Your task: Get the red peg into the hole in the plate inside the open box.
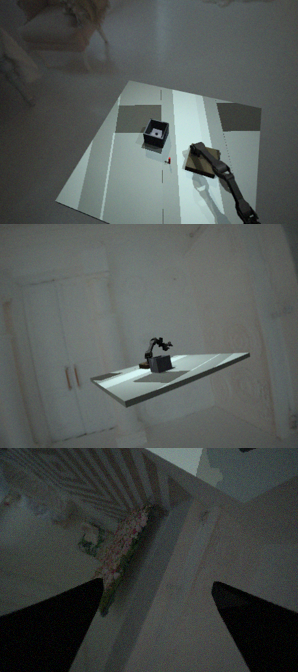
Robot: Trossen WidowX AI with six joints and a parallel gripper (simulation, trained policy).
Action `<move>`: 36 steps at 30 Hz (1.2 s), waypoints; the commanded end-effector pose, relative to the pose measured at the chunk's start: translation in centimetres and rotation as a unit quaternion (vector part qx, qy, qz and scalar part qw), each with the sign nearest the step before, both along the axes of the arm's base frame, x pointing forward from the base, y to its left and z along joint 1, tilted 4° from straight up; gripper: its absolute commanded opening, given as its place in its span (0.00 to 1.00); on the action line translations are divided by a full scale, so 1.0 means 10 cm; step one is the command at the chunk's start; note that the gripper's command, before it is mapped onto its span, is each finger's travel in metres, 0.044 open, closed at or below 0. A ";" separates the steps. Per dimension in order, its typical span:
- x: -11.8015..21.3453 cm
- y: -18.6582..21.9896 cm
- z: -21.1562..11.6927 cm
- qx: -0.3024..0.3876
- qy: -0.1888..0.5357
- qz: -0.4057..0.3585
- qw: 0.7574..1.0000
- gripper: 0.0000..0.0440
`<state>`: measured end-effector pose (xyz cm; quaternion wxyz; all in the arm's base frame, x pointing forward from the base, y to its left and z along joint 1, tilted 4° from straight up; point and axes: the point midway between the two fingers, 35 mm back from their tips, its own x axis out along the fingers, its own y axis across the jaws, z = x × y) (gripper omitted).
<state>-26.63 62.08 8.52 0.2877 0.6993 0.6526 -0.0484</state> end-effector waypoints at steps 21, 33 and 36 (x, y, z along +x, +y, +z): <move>2.92 -0.31 0.19 -0.221 -0.210 -0.050 0.951 1.00; 4.48 -1.30 0.55 -0.368 -0.247 -0.041 0.895 1.00; 4.79 -1.63 0.67 -0.398 -0.245 -0.036 0.883 1.00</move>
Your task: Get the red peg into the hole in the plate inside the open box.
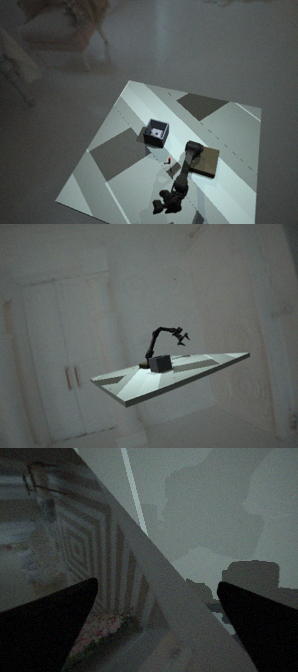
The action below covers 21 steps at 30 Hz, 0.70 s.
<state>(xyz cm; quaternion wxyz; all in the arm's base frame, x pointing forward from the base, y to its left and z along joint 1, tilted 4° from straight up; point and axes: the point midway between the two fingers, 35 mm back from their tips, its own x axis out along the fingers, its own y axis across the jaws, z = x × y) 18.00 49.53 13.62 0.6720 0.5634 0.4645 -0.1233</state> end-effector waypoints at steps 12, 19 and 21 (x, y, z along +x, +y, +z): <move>1.01 -1.90 0.61 -0.126 0.052 -0.002 0.991 1.00; 0.97 -2.61 0.75 -0.145 0.099 0.003 0.984 1.00; 0.91 -2.77 0.77 -0.149 0.114 0.004 0.982 1.00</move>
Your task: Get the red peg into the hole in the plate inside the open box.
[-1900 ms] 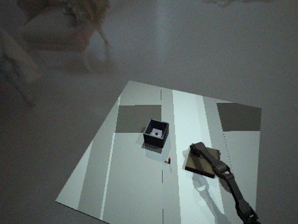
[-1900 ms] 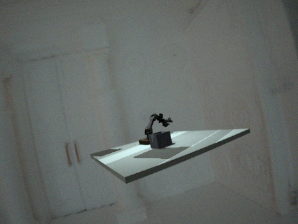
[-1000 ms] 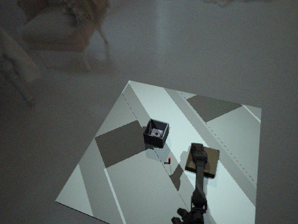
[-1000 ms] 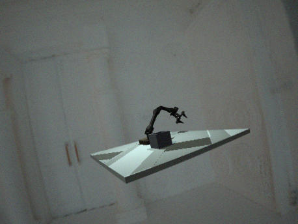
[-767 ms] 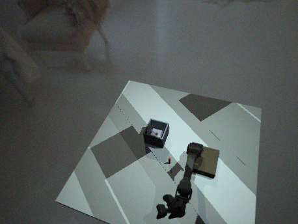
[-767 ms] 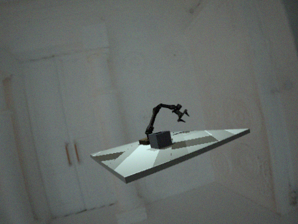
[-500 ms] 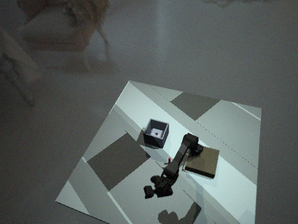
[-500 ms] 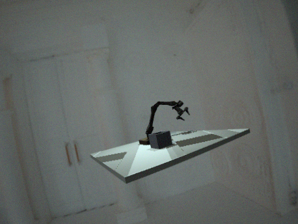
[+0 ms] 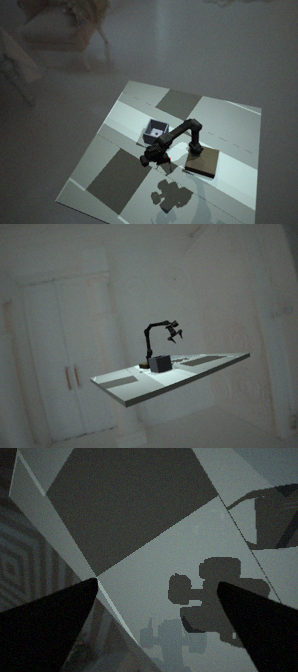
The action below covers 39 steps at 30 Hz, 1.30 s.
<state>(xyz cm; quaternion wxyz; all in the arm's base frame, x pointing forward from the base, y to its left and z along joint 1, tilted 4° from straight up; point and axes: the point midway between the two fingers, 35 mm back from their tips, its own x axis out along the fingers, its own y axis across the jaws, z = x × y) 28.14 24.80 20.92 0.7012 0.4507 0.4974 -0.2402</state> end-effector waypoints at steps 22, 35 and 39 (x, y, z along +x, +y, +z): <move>-0.75 -1.22 -0.65 -0.044 0.228 -0.032 0.972 1.00; -0.93 -1.45 -1.19 -0.050 0.284 -0.065 0.955 0.99; -0.97 -1.50 -1.32 -0.047 0.289 -0.077 0.953 0.98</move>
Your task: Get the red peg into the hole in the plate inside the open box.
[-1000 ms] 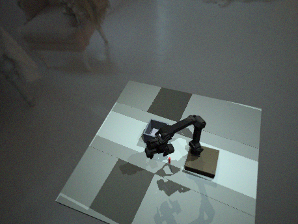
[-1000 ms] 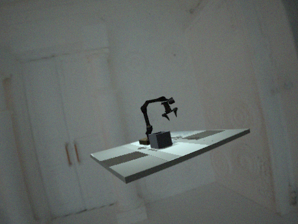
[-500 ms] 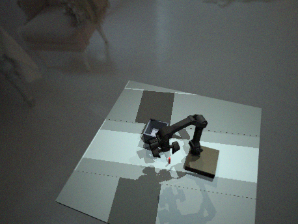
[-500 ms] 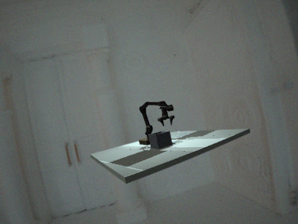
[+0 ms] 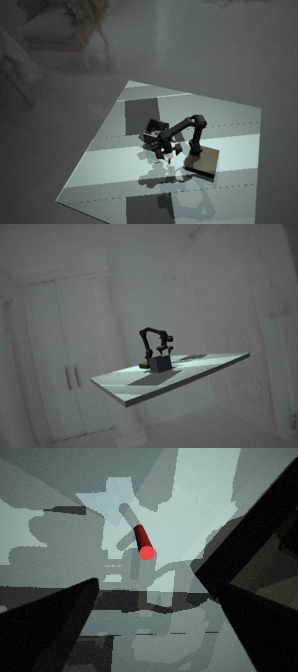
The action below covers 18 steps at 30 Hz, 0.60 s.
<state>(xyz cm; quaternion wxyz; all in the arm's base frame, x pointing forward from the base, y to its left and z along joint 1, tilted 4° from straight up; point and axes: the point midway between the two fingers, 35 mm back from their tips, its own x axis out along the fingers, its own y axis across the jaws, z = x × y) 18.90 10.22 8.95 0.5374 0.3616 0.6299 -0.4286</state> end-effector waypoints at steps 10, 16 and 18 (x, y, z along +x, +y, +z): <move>-0.12 -0.13 -0.43 -0.001 0.010 -0.045 0.999 0.96; -0.12 -0.17 -0.60 -0.004 0.003 -0.066 0.998 0.94; -0.12 -0.18 -0.65 -0.005 0.001 -0.072 0.997 0.92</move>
